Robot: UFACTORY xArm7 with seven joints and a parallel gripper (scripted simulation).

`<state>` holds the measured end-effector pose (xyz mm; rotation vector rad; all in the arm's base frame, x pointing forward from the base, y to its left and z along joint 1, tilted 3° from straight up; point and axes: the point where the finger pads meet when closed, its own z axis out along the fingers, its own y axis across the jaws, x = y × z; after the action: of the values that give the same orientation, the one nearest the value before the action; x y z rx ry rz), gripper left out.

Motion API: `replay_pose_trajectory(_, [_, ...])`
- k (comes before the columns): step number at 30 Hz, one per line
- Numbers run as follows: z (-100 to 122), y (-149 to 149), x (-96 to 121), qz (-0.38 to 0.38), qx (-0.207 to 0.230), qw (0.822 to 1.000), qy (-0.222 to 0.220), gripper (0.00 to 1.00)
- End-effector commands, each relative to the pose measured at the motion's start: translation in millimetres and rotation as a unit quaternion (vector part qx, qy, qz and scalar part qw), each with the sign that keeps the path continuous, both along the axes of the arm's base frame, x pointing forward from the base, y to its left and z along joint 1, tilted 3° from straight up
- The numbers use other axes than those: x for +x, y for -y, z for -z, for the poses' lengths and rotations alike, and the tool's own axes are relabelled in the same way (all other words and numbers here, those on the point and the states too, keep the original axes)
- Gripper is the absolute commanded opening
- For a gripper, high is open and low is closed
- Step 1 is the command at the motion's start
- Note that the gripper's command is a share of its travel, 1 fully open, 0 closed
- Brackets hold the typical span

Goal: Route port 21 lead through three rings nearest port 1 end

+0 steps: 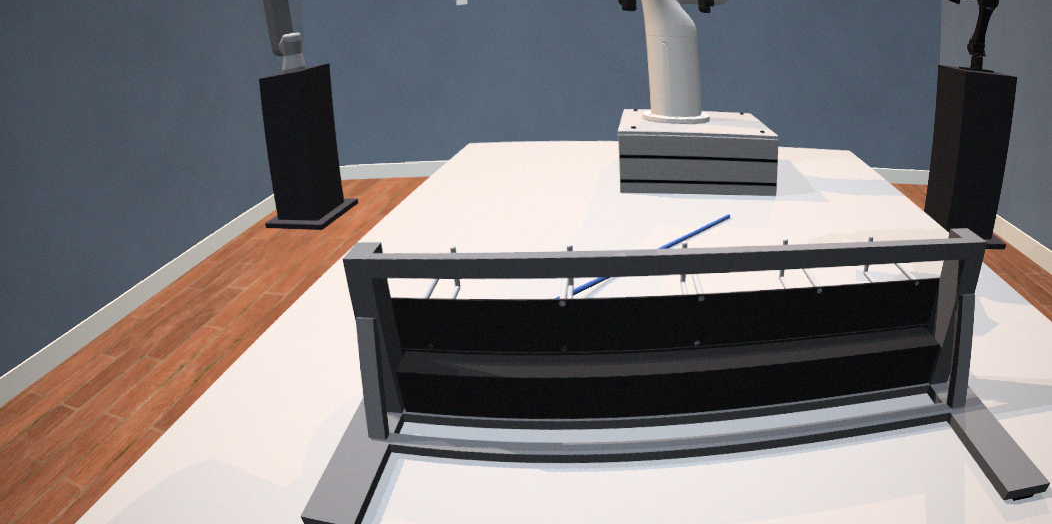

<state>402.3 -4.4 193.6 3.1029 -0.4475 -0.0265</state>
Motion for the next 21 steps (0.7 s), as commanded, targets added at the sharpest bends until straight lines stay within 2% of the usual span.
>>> replay_pose_trajectory(1, [13, 1, 1, 0.037, -0.002, 0.999, 0.001, 1.0])
replay_pose_trajectory(12, [13, 1, 1, 0.037, -0.002, 0.999, 0.001, 1.0])
replay_pose_trajectory(14, [39, 3, -1, 0.104, -0.005, 0.995, -0.001, 1.0])
replay_pose_trajectory(21, [39, 3, -1, 0.104, -0.005, 0.995, -0.001, 1.0])
